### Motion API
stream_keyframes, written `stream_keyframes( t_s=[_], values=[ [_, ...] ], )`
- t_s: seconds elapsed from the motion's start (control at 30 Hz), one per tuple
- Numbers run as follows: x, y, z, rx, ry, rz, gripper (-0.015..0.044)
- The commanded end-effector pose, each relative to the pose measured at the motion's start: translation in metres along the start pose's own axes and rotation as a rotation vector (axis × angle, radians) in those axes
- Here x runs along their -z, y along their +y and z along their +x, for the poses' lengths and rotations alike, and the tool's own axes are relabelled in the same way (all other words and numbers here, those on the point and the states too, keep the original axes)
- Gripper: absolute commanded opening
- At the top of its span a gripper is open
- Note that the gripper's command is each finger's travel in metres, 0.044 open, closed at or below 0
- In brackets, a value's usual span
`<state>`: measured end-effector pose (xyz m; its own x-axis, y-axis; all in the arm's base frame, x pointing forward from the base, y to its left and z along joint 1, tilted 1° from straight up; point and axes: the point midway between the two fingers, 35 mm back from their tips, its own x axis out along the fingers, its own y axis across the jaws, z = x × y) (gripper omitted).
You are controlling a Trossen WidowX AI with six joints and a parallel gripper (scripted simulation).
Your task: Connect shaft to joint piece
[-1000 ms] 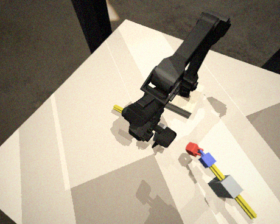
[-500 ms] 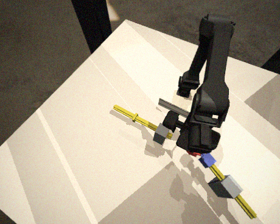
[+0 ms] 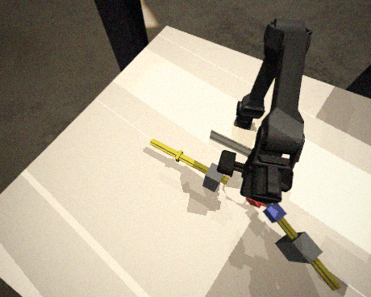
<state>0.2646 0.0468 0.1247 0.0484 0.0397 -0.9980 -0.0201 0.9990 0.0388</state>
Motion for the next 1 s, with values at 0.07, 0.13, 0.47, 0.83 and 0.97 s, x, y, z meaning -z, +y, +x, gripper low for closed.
stream_keyframes(
  t_s=[0.07,0.13,0.47,0.83,0.97],
  values=[
    [0.001,-0.001,0.002,-0.035,-0.013,-0.165,0.044],
    [0.001,-0.001,0.003,-0.043,-0.017,-0.219,0.044],
    [0.001,-0.003,0.007,-0.083,-0.049,-0.488,0.044],
    [0.002,-0.005,0.011,-0.116,-0.099,-0.783,0.044],
    [0.002,-0.006,0.013,-0.124,-0.121,-0.891,0.044]
  ],
)
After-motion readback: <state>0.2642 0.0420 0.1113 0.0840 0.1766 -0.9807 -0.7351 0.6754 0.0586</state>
